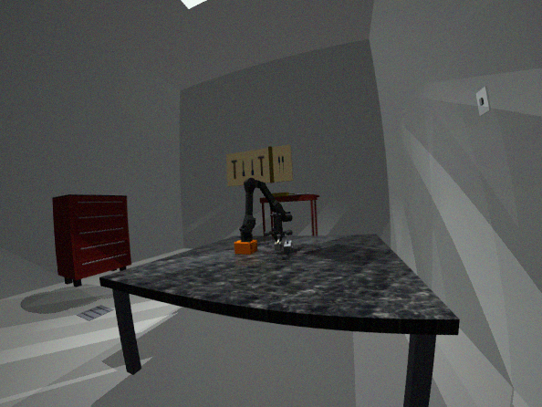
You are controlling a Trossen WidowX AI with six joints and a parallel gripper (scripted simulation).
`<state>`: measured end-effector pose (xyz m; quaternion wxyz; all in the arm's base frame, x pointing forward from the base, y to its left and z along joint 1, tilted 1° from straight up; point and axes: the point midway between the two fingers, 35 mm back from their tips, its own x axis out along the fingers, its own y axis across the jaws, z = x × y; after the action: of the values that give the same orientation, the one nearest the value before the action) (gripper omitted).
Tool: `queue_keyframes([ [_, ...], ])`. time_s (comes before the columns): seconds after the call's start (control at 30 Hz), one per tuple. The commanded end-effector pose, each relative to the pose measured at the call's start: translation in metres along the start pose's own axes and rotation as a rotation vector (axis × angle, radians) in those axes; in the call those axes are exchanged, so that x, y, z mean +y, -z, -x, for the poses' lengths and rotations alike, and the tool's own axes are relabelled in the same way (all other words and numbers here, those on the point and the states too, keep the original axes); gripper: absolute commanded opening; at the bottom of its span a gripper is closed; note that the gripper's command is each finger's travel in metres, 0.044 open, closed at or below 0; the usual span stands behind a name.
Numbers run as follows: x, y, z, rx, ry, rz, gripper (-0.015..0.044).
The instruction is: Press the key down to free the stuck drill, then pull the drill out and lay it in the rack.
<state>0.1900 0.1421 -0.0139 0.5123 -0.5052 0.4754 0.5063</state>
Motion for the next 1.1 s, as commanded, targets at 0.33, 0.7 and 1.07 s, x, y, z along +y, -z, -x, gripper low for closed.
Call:
queue_keyframes([
  [0.33, 0.0019, 0.0044, -0.0103, 0.009, -0.003, -0.006, 0.0],
  [0.7, 0.0016, 0.0052, -0.0108, 0.01, -0.003, -0.006, 0.0],
  [1.07, 0.0014, 0.0056, -0.0107, 0.01, -0.003, -0.006, 0.0],
])
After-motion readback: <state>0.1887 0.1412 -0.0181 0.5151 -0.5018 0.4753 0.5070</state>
